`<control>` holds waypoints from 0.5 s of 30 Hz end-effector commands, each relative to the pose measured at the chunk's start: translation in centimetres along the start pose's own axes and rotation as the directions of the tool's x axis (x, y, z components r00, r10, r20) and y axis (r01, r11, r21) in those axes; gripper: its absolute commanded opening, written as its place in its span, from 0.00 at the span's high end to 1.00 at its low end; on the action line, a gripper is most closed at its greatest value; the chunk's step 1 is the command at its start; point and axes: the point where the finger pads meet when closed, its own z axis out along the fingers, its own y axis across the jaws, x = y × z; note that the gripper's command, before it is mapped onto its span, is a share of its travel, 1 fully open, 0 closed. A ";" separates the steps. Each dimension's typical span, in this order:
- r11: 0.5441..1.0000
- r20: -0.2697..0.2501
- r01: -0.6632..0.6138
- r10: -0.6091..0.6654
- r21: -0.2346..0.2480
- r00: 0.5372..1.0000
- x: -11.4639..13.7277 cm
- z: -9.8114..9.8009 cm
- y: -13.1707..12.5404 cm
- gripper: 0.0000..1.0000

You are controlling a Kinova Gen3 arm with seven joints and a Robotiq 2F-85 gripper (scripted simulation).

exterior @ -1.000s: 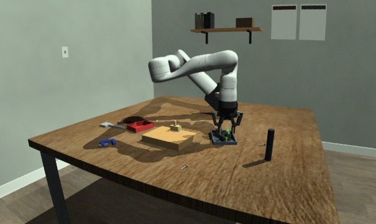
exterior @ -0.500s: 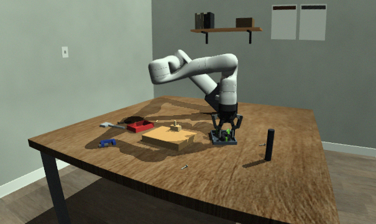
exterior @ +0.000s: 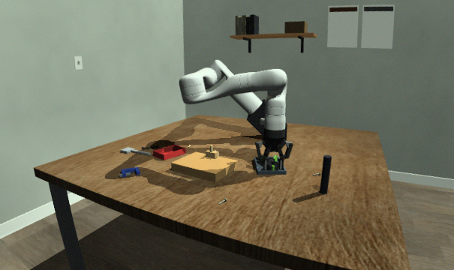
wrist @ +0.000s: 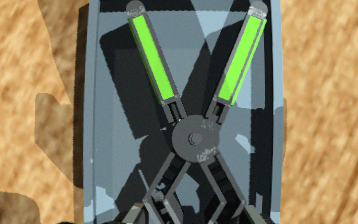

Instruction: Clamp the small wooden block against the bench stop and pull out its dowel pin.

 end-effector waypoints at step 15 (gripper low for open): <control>1.000 0.002 0.000 0.000 -0.001 1.000 -0.1 0.4 0.0 0.42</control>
